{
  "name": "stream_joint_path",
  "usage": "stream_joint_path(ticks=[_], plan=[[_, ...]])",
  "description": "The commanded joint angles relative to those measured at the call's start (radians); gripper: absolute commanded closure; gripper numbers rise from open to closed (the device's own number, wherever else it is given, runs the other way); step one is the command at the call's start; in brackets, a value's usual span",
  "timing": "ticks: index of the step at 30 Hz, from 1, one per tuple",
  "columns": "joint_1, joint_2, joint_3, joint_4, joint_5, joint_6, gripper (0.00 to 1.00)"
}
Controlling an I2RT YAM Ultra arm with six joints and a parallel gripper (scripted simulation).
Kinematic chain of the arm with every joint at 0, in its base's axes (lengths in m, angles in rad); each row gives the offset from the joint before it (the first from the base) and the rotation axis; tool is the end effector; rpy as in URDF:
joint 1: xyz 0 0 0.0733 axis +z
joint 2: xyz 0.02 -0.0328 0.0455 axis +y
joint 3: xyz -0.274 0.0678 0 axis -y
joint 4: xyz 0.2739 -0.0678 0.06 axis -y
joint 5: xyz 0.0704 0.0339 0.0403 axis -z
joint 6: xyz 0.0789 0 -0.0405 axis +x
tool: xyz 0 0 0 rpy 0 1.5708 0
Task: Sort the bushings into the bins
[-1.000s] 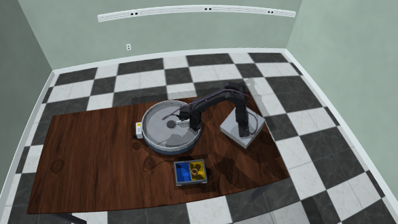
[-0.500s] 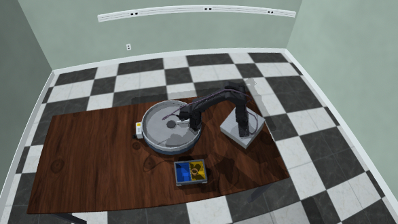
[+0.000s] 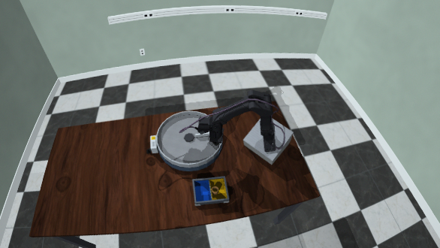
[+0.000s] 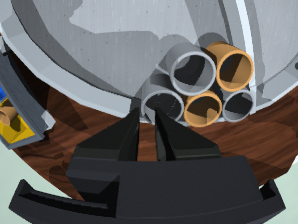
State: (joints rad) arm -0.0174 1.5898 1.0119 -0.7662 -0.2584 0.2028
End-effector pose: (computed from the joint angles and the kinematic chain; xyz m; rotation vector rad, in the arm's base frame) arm 0.3205 0.0157 0.1504 0.2772 2.9000 0.4075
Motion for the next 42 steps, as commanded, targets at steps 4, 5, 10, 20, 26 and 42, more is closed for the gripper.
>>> stream_joint_path(ticks=[4, 5, 10, 20, 26, 42], plan=[[0.011, -0.017, -0.010, 0.023, 0.002, 0.012, 0.86], [0.008, -0.016, -0.003, 0.023, 0.003, 0.013, 0.86], [0.000, -0.015, -0.001, 0.024, 0.003, 0.011, 0.86], [0.000, -0.015, -0.001, 0.024, 0.003, 0.011, 0.86], [0.000, -0.015, -0.001, 0.024, 0.003, 0.011, 0.86], [0.000, -0.014, -0.001, 0.024, 0.003, 0.011, 0.86]])
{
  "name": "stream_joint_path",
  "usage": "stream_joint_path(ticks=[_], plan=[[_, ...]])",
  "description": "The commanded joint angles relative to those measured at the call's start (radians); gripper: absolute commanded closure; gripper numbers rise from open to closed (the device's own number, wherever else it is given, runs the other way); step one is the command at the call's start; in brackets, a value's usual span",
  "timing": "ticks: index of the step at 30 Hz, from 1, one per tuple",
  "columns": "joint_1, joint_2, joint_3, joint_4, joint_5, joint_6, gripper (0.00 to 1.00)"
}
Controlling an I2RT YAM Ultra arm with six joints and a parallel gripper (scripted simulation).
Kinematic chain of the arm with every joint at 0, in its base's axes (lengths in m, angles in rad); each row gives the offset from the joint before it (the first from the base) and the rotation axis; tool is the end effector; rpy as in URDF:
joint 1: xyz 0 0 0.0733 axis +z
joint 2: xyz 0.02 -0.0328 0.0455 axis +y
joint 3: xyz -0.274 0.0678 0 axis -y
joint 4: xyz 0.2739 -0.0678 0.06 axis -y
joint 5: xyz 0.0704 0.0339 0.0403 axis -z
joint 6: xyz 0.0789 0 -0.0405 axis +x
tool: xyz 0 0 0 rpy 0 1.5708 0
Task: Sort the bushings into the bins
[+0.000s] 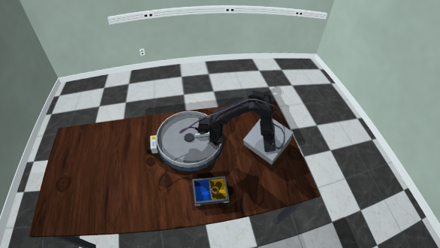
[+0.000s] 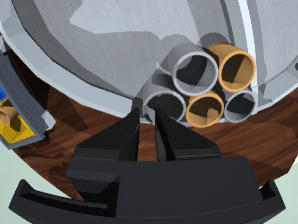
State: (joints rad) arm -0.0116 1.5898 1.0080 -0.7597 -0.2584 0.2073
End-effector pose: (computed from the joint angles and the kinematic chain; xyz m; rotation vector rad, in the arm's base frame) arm 0.3204 0.0175 0.1495 0.2747 2.8989 0.4092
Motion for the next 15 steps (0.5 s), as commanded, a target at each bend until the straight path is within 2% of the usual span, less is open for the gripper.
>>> stream_joint_path(ticks=[1, 15], plan=[[-0.005, -0.012, 0.000, 0.018, 0.003, 0.007, 0.86], [0.020, 0.045, -0.044, 0.082, 0.006, 0.021, 0.86]])
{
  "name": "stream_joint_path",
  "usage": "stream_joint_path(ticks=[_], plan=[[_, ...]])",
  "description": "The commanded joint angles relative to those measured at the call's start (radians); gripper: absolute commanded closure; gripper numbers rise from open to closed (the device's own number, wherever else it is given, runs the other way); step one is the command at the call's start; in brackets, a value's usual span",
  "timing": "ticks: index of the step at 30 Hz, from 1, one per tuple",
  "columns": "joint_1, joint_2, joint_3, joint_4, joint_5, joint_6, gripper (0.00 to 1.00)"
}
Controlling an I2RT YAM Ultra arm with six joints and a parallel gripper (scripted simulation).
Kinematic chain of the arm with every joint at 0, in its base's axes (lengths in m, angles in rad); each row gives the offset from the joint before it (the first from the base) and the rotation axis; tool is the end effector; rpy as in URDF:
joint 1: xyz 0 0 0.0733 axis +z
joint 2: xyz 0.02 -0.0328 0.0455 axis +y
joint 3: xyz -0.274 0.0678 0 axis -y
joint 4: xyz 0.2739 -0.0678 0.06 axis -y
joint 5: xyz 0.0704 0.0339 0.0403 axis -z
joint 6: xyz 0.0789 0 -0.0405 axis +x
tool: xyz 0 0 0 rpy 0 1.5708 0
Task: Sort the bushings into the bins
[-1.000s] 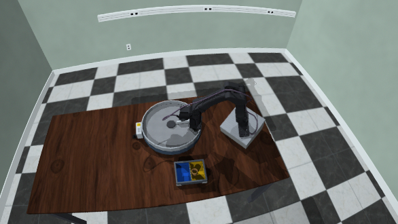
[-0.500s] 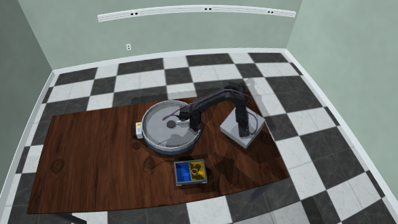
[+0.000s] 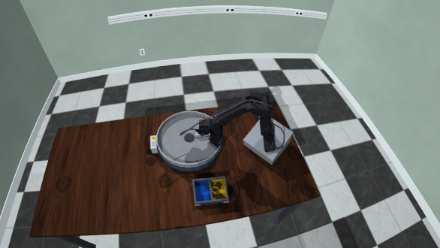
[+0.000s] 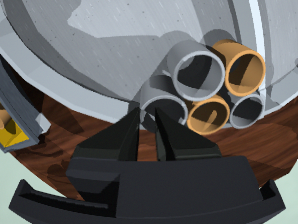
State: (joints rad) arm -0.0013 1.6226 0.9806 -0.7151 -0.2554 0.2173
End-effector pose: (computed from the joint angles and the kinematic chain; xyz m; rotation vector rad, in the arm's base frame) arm 0.3204 0.0206 0.1330 0.2795 2.9167 0.4079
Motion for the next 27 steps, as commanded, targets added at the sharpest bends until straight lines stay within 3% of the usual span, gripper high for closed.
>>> stream_joint_path(ticks=[1, 27], plan=[[0.009, 0.015, -0.020, 0.043, 0.003, 0.012, 0.86], [0.007, -0.003, -0.008, 0.053, 0.000, 0.011, 0.86]])
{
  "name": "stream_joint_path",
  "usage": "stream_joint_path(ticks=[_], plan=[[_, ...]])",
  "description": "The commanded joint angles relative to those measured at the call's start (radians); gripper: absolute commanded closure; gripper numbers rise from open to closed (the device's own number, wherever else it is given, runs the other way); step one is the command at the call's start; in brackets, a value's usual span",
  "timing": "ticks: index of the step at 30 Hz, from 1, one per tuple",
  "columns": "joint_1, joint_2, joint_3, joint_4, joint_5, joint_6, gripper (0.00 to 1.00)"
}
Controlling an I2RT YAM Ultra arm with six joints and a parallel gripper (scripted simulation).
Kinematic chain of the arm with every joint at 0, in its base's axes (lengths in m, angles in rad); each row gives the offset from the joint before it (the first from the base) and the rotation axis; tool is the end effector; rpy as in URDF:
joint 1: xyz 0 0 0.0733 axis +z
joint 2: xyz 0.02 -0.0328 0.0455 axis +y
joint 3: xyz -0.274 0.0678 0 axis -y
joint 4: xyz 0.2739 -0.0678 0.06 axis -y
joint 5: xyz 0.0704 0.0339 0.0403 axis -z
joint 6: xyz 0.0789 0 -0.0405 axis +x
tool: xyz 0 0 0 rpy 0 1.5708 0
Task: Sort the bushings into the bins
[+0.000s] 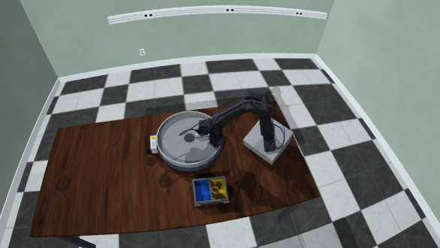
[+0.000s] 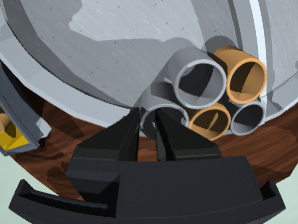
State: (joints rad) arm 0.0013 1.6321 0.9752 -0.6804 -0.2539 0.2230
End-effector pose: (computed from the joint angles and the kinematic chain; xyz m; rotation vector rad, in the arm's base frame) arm 0.3241 0.0213 0.1297 0.2787 2.8980 0.4074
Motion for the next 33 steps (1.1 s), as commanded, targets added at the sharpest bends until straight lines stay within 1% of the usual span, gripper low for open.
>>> stream_joint_path(ticks=[1, 15, 16, 19, 33], plan=[[0.004, -0.012, -0.003, 0.018, -0.001, 0.005, 0.86], [0.004, -0.012, -0.003, 0.018, -0.001, 0.005, 0.86], [0.004, -0.012, -0.003, 0.018, -0.001, 0.005, 1.00], [-0.010, -0.006, -0.003, 0.011, 0.008, 0.004, 1.00], [-0.009, -0.005, -0.003, 0.011, 0.008, 0.003, 1.00]])
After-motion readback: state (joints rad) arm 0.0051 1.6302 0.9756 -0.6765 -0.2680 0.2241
